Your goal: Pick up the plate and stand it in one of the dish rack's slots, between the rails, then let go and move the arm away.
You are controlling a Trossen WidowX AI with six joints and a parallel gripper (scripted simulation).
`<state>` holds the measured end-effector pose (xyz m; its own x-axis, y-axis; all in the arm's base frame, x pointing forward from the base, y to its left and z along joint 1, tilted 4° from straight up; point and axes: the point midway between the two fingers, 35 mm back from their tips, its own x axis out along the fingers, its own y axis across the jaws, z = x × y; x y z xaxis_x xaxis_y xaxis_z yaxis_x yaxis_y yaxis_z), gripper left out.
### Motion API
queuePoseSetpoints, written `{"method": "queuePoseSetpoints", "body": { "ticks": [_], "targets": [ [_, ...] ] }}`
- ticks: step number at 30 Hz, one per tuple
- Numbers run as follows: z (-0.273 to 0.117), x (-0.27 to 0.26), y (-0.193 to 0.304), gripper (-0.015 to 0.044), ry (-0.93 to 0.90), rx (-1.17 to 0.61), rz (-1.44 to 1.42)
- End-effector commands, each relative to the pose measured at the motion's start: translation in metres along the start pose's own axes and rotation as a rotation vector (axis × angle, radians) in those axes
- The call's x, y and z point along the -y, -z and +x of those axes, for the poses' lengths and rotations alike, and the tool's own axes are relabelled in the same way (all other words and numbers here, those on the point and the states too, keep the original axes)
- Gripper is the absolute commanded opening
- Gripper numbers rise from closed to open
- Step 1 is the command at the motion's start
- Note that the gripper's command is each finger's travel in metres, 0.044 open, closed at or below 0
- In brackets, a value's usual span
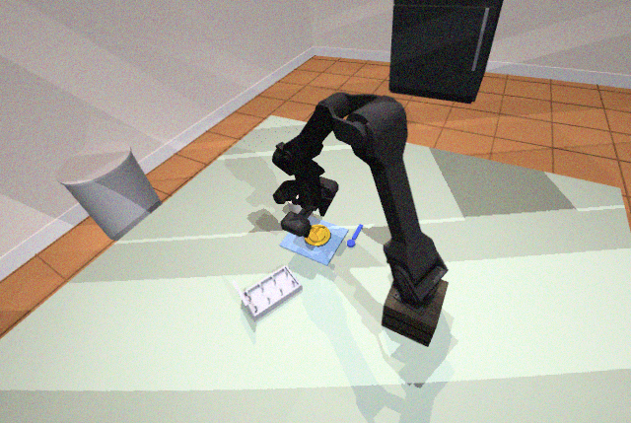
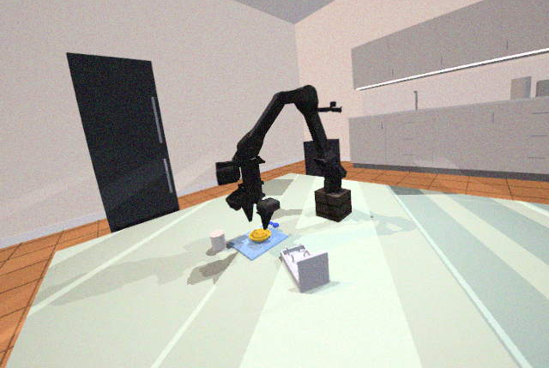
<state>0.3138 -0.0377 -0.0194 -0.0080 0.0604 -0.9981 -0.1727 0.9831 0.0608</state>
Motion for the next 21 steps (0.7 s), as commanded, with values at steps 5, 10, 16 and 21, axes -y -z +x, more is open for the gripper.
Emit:
{"method": "queuePoseSetpoints", "body": {
  "ticks": [5, 10, 16, 21],
  "targets": [
    [0.014, 0.0, 0.002, 0.04, 0.003, -0.009, -0.004],
    [0.022, 0.0, 0.003, 0.04, 0.003, -0.009, -0.004],
    [0.032, 0.0, 0.003, 0.04, 0.003, -0.009, -0.004],
    [0.04, 0.0, 0.004, 0.04, 0.003, -0.009, -0.004]
  ]
}}
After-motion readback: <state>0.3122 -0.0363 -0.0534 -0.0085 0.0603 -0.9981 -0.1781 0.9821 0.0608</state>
